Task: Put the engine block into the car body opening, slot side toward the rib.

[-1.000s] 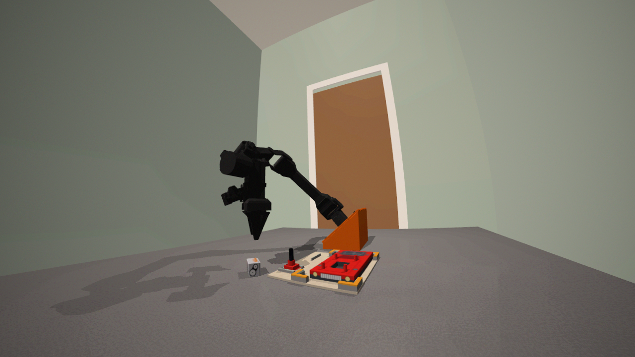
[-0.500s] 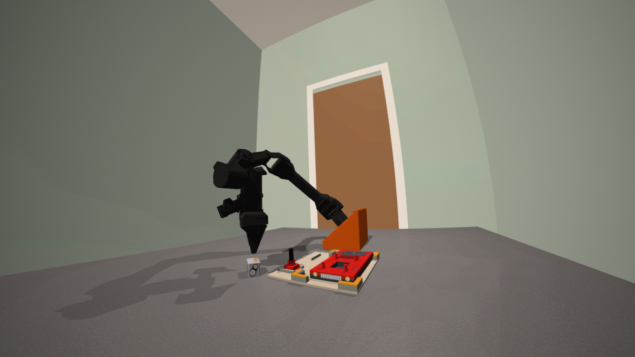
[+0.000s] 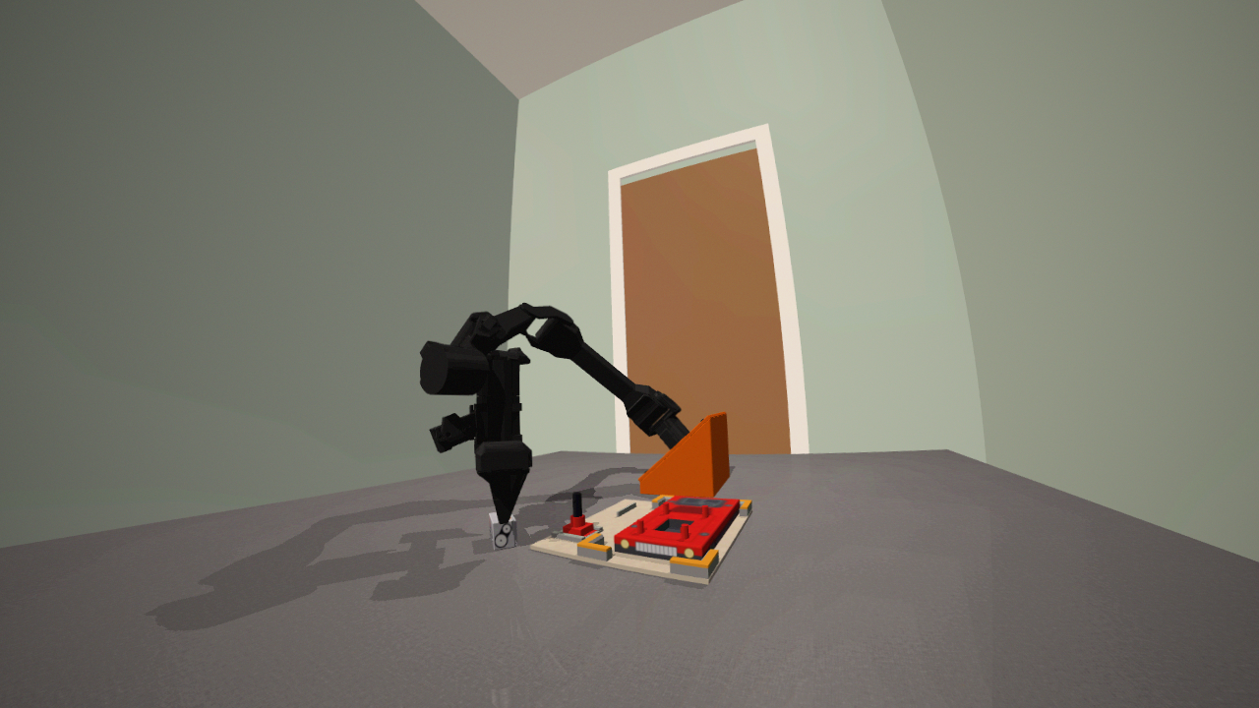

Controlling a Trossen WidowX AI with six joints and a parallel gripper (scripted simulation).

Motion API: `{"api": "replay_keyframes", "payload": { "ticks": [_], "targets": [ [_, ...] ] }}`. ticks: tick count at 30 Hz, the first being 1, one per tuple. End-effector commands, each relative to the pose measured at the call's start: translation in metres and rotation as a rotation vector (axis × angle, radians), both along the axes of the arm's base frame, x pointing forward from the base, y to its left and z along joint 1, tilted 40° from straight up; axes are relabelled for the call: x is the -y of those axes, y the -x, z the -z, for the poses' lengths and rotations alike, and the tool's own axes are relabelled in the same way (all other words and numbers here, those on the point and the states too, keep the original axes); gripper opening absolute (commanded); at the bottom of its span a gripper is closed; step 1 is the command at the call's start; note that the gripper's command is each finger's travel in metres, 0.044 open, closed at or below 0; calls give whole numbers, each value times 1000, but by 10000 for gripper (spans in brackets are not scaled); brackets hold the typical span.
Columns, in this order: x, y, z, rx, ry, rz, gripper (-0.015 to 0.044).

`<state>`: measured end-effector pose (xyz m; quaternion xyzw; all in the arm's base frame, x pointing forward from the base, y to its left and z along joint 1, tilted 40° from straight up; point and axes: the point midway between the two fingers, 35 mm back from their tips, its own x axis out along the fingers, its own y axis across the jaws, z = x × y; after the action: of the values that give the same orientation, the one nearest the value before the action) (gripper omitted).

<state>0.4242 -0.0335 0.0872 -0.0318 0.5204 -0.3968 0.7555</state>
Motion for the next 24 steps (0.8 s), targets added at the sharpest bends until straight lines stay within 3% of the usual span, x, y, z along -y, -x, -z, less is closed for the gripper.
{"api": "replay_keyframes", "payload": {
  "ticks": [1,15,24],
  "targets": [
    [3,0,7,-5,-3,-5,440],
    [16,-3,22,-5,-1,-5,440],
    [16,-3,22,-5,-1,-5,223]
  ]
}}
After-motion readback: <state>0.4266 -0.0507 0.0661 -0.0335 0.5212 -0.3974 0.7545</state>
